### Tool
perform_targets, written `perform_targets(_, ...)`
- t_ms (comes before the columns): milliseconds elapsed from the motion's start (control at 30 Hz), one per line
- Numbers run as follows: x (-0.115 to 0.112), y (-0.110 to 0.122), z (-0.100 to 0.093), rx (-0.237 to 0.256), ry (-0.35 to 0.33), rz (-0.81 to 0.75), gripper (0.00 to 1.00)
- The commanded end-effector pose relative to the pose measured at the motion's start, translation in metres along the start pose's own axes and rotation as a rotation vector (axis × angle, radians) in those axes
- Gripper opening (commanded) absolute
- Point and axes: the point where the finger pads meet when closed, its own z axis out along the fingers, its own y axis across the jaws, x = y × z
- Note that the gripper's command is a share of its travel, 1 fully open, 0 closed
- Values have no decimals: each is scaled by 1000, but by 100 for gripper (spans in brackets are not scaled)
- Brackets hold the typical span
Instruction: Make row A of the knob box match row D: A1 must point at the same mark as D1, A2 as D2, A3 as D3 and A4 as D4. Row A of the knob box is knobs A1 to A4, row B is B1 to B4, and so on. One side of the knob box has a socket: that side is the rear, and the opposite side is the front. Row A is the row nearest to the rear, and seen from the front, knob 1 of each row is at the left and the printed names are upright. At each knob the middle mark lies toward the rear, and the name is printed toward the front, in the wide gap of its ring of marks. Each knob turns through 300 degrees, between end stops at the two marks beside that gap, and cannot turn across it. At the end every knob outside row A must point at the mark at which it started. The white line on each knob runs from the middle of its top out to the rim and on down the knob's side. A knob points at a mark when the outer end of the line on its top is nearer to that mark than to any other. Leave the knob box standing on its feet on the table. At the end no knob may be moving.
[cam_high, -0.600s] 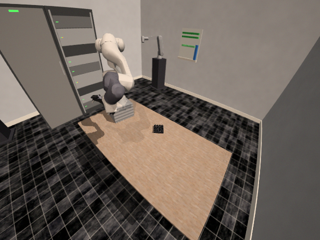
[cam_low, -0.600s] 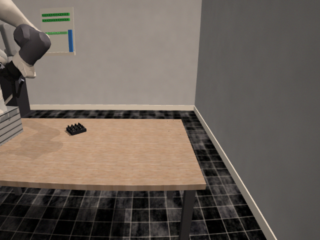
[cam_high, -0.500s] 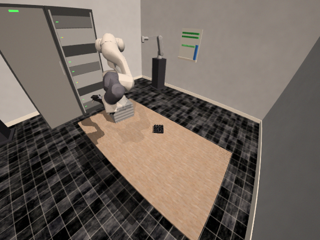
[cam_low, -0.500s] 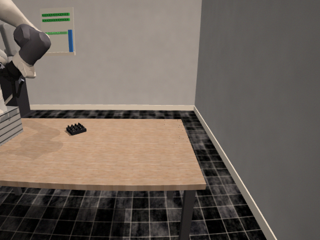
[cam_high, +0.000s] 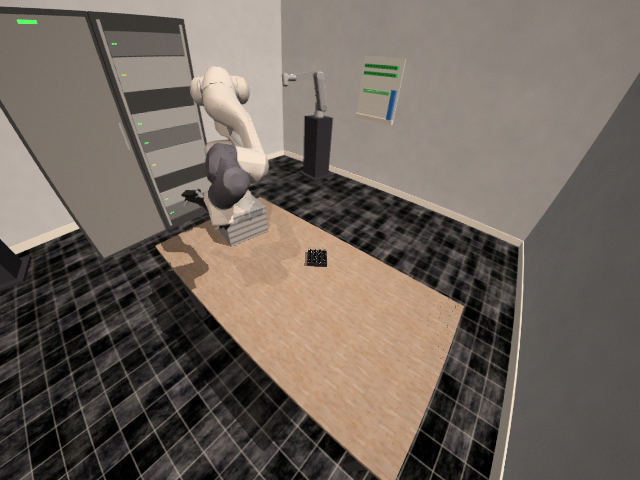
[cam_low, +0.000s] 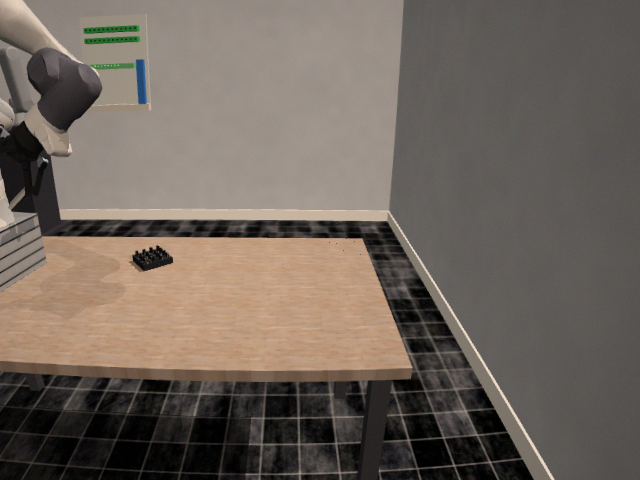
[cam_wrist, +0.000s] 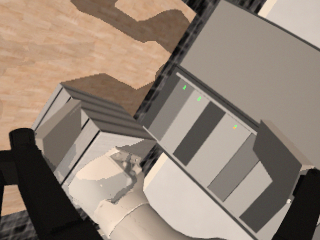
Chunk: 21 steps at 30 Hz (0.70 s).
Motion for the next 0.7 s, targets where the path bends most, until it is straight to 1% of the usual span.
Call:
perform_targets(0, 1, -3, 0, 1, 6, -7, 100)
perform_targets(67, 6, -19, -1, 7, 41, -49, 100)
perform_targets(133, 14, -48, -3, 17, 102, -124, 100)
perform_targets(433, 25, -120, -10, 42, 244, -312, 100)
perform_targets(500, 25, -120, -10, 42, 244, -312, 100)
perform_targets(533, 25, -141, -11, 49, 282, -366, 100)
perform_targets(667, 24, -169, -14, 59, 333, -441, 100)
